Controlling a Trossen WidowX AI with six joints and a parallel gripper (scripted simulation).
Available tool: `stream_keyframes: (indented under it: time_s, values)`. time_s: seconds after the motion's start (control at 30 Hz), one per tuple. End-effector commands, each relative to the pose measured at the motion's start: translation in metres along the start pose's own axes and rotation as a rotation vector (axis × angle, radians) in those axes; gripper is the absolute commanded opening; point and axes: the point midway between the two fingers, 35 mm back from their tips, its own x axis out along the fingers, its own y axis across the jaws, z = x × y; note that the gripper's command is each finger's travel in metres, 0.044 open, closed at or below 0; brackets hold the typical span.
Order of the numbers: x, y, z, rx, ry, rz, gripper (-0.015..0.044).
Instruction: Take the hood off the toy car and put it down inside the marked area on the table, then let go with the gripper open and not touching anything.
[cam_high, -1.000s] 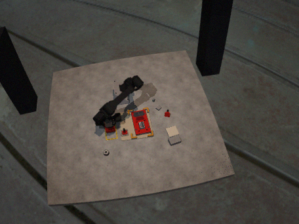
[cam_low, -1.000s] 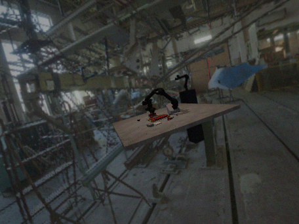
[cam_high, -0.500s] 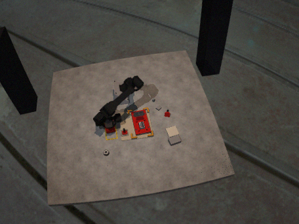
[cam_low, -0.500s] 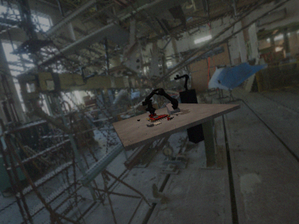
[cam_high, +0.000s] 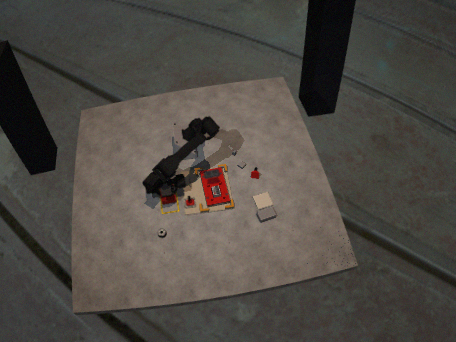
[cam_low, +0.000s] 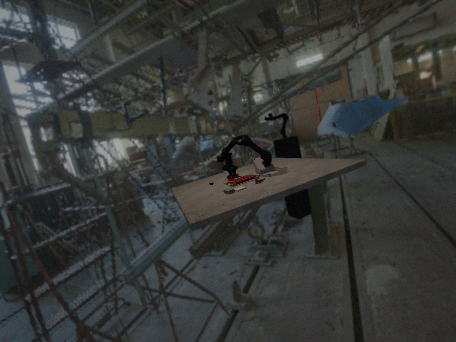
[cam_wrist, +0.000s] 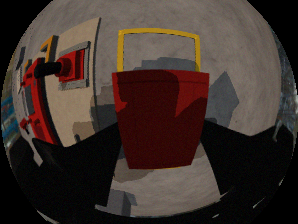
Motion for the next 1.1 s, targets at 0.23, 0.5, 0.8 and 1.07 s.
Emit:
stream_keyframes:
  time_s: [0.23,0.5,0.8,1.07]
  values:
    - [0.006,0.000,0.000,0.004,-0.002,0.002,0.0000]
    - [0.007,0.000,0.000,0.000,0.000,0.000,0.0053]
    - [0.007,0.000,0.000,0.000,0.000,0.000,0.0289]
    - [-0.006,-0.001,0.001,0.000,0.000,-0.001,0.0440]
